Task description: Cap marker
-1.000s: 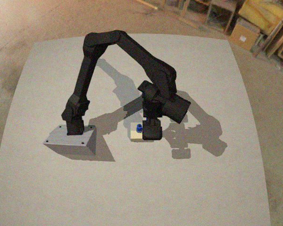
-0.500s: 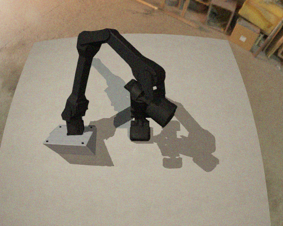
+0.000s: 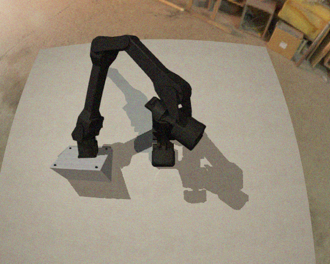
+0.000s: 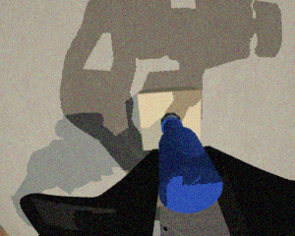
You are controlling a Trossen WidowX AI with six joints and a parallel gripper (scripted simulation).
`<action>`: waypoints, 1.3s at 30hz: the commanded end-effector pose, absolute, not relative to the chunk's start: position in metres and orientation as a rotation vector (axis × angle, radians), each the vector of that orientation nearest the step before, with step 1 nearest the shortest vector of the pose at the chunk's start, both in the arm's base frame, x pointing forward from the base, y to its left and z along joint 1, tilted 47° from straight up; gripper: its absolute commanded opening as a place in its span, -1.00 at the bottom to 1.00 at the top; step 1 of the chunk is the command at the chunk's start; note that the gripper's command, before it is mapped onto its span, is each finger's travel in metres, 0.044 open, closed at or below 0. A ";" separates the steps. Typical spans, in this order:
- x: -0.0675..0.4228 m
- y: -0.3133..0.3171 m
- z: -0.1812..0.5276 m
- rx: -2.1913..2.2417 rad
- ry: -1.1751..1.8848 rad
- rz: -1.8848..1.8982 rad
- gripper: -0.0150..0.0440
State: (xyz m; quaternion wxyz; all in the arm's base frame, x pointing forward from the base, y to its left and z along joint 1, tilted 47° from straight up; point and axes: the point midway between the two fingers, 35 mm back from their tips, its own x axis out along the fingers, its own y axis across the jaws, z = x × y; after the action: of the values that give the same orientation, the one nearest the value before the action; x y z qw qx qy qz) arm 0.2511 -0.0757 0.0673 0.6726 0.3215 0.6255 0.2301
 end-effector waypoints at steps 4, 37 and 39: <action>0.253 -0.067 0.060 0.727 1.407 0.518 -0.49; 0.255 -0.047 0.041 0.725 1.408 0.522 0.31; 0.255 -0.047 0.041 0.725 1.408 0.522 0.49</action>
State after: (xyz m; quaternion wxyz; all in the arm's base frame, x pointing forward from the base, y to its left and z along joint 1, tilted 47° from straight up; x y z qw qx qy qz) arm 0.2545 -0.0469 0.0412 0.6721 0.3221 0.6252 0.2317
